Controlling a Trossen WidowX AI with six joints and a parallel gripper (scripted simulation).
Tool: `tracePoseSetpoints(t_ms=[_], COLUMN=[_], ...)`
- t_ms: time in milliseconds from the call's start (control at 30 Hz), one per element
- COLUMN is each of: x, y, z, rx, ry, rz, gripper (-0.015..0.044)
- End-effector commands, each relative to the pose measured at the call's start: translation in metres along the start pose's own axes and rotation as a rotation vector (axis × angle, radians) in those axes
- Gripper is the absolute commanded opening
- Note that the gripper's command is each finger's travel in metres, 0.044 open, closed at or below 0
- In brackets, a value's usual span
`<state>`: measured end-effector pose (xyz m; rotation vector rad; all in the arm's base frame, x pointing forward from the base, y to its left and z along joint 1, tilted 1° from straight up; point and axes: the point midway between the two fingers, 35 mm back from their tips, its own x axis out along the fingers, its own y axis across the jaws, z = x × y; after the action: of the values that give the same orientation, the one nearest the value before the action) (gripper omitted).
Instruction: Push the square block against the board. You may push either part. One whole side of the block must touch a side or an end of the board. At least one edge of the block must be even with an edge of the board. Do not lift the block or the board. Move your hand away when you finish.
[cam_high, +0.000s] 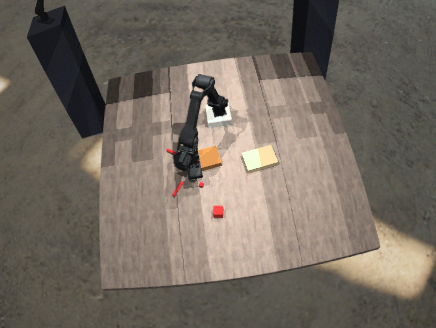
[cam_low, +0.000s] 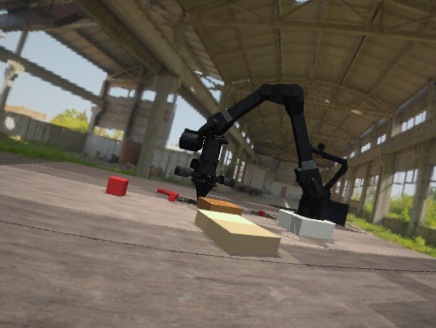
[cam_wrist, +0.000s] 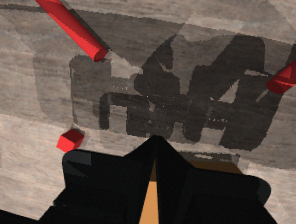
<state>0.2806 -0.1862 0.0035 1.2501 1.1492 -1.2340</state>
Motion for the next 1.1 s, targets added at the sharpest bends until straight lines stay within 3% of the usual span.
tracePoseSetpoints(t_ms=[0,600,767,1067], x=[0.000,0.000,-0.052,-0.058], y=[0.001,0.001,0.000,-0.003], z=[0.005,0.035,0.032,0.029], rx=[-0.004,-0.004,-0.004,-0.086], ry=[0.004,0.001,0.001,-0.012], rz=[0.003,0.003,0.003,0.013], gripper=[0.0000,0.0000,0.0000,0.0000])
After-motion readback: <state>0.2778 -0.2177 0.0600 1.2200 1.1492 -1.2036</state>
